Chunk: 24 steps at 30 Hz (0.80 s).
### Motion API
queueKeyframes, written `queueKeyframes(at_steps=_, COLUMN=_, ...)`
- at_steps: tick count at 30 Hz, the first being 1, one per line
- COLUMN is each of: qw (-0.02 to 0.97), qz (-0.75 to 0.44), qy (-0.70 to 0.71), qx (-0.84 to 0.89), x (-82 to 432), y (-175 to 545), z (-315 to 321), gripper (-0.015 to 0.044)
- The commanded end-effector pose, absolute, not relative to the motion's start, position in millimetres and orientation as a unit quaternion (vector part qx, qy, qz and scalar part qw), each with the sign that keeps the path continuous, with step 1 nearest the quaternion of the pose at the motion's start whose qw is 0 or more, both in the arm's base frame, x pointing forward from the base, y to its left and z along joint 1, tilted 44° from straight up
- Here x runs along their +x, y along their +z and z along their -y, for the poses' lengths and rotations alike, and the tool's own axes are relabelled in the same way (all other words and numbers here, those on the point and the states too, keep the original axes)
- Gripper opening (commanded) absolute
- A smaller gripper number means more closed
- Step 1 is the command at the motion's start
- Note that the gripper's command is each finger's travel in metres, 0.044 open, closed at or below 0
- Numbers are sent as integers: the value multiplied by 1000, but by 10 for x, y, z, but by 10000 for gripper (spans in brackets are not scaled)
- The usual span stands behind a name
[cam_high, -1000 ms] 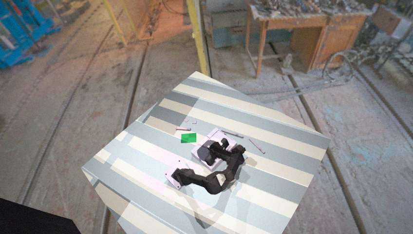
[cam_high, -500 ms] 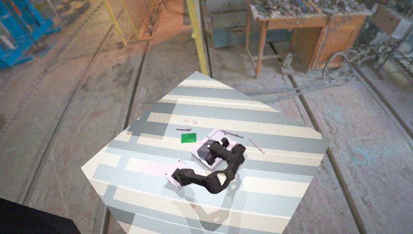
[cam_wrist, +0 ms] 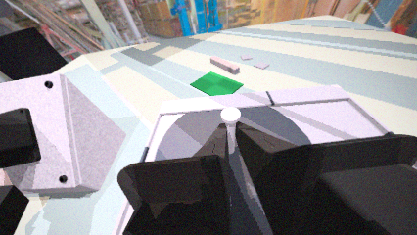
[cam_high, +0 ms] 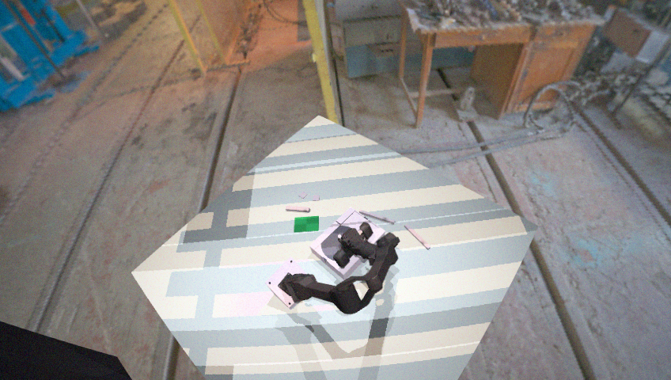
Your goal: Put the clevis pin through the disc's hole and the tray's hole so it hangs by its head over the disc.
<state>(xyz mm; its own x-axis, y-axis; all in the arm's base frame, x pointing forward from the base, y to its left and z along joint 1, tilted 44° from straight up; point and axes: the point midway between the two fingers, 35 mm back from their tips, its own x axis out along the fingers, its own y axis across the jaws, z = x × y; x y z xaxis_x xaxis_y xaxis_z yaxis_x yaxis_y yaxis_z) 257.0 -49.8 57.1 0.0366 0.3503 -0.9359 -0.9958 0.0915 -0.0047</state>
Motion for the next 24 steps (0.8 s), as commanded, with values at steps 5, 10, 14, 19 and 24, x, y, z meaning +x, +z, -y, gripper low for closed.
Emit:
queueKeyframes(at_steps=5, qw=610, qz=-419, qy=550, qx=-387, x=2606, y=570, z=504, gripper=0)
queueKeyframes(at_steps=10, qw=610, qz=-419, qy=550, qx=-387, x=2618, y=568, z=503, gripper=0)
queueKeyframes(at_steps=14, qw=610, qz=-419, qy=550, qx=-387, x=2627, y=567, z=503, gripper=0)
queueKeyframes(at_steps=19, qw=610, qz=-419, qy=550, qx=-387, x=2639, y=566, z=503, gripper=0)
queueKeyframes(at_steps=24, qw=610, qz=-419, qy=550, qx=-387, x=2650, y=565, z=503, gripper=0)
